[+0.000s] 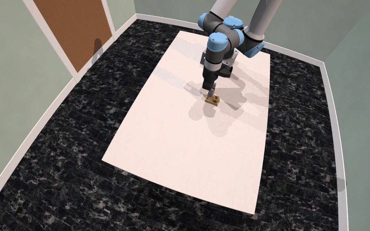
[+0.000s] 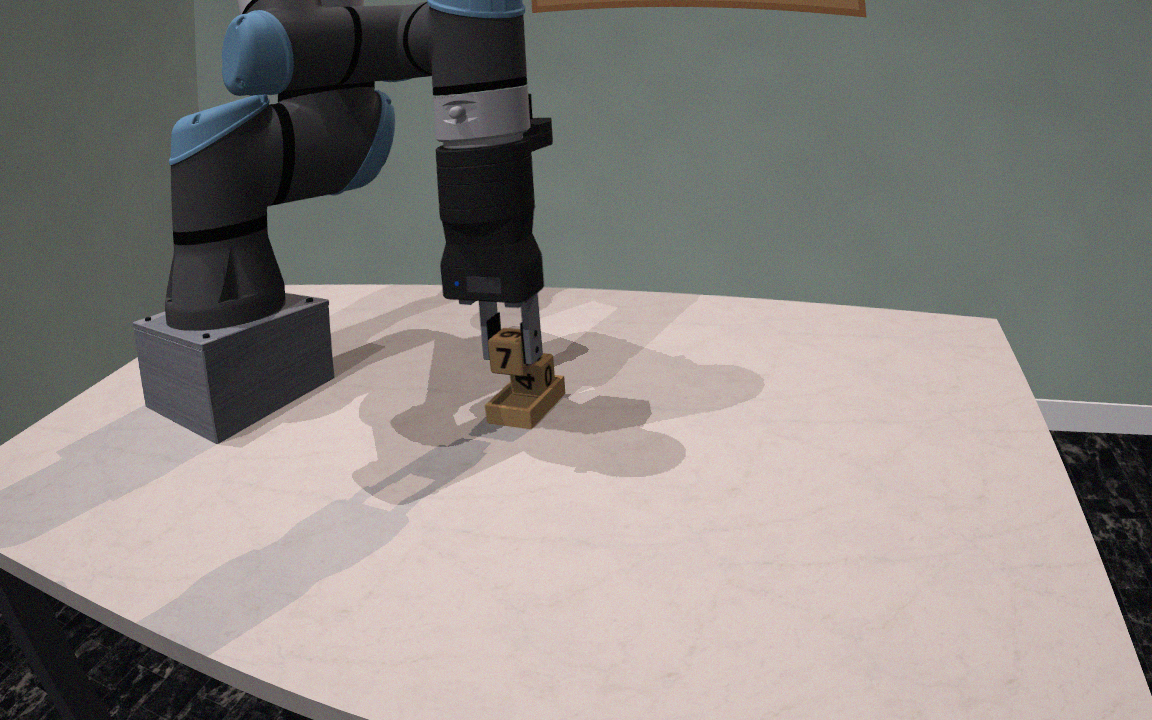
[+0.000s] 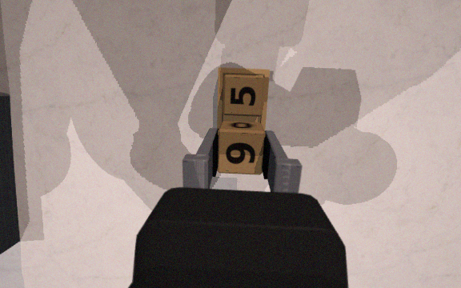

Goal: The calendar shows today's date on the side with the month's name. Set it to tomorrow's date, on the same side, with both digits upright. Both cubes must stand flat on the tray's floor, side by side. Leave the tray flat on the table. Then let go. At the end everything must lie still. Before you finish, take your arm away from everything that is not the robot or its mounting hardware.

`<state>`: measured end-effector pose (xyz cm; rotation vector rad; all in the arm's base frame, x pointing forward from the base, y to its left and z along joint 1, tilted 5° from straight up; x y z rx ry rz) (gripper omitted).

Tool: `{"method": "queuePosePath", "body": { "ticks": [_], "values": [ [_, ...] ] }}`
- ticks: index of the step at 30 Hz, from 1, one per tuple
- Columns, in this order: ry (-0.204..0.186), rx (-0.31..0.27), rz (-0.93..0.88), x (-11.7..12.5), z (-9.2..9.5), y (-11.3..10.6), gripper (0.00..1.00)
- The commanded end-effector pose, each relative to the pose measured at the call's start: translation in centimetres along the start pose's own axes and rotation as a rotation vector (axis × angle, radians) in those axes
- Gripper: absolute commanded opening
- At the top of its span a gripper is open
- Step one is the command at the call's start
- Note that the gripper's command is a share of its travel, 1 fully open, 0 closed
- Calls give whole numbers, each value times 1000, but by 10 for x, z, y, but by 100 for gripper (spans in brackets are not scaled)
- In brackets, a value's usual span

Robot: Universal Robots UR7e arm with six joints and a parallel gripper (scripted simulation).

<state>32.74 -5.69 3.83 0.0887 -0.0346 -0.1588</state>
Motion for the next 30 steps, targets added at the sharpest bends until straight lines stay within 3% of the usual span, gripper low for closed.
{"method": "queuePosePath", "body": {
  "ticks": [1,30],
  "values": [
    [-1,0,0,0,-1,0,57],
    [-1,0,0,0,-19,0,57]
  ]
}}
Point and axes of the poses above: the point where the finger pads meet when closed, its own z axis back along the fingers, its own x axis across the jaws, y = z × x, the point moved 5 cm from there along z, back along the fingers, and after that the axes turned 7 degrees about z, right-handed, at the moved point
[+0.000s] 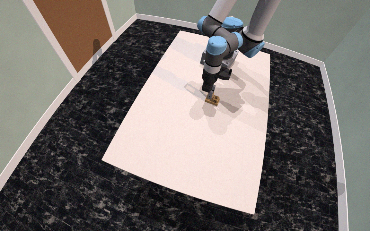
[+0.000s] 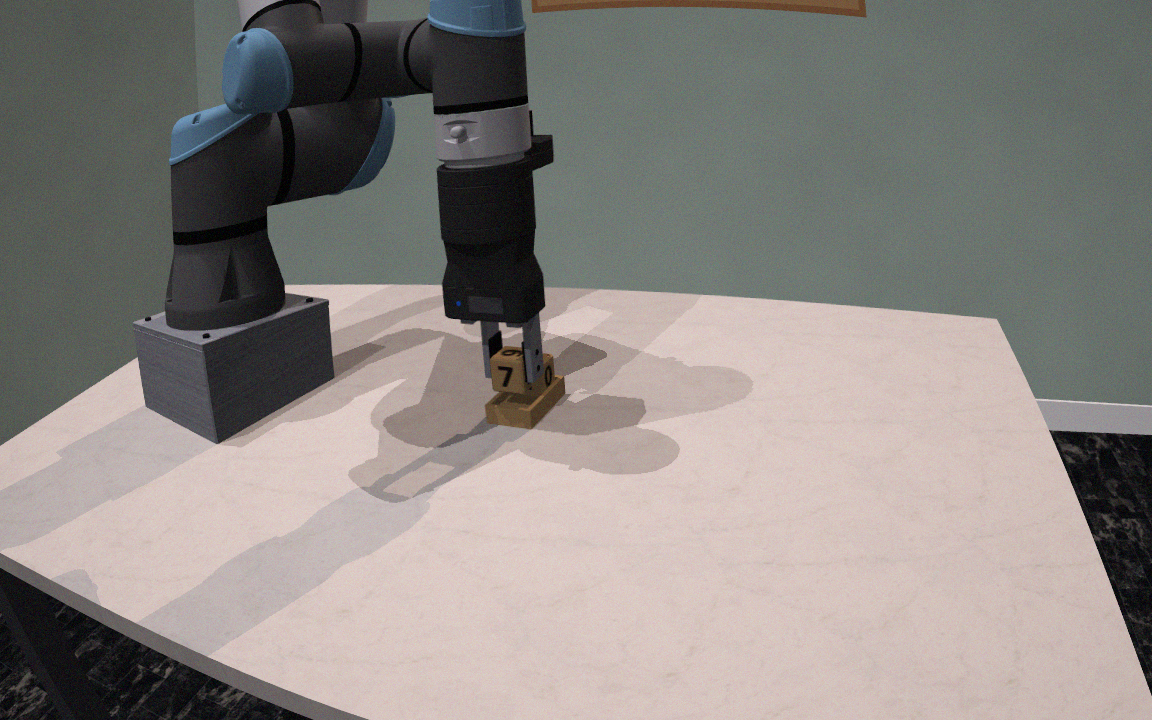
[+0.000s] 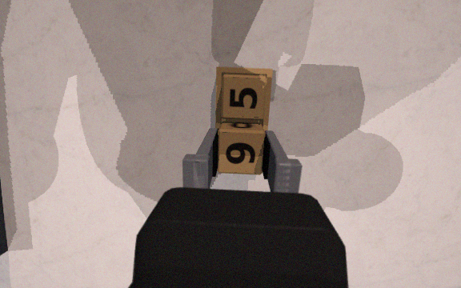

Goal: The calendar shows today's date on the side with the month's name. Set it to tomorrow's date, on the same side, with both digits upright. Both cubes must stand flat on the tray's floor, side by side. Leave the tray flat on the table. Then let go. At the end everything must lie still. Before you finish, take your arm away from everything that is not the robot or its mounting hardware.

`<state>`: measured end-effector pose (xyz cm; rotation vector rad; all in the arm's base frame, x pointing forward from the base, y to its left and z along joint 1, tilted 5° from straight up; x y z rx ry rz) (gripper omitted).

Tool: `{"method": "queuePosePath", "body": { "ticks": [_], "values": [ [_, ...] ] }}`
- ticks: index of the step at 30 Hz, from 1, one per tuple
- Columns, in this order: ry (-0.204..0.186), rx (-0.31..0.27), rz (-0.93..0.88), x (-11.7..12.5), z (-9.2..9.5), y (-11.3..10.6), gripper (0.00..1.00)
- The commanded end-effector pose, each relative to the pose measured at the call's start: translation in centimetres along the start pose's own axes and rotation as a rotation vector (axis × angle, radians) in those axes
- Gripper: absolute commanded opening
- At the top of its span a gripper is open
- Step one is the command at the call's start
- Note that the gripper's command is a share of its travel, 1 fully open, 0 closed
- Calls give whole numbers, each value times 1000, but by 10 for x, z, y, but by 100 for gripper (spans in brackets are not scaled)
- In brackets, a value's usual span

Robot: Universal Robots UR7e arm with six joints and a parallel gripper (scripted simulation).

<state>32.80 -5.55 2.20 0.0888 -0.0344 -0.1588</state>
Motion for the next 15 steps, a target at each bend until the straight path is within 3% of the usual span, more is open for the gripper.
{"method": "queuePosePath", "body": {
  "ticks": [1,15],
  "values": [
    [-1,-1,0,0,-4,0,57],
    [-1,-1,0,0,-7,0,57]
  ]
}}
Point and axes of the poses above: the point where the finger pads meet when closed, its own z axis back along the fingers, its own x axis across the jaws, y = z × x, the point moved 5 cm from there along z, back along the fingers, and after that the axes turned 7 degrees about z, right-handed, at the moved point
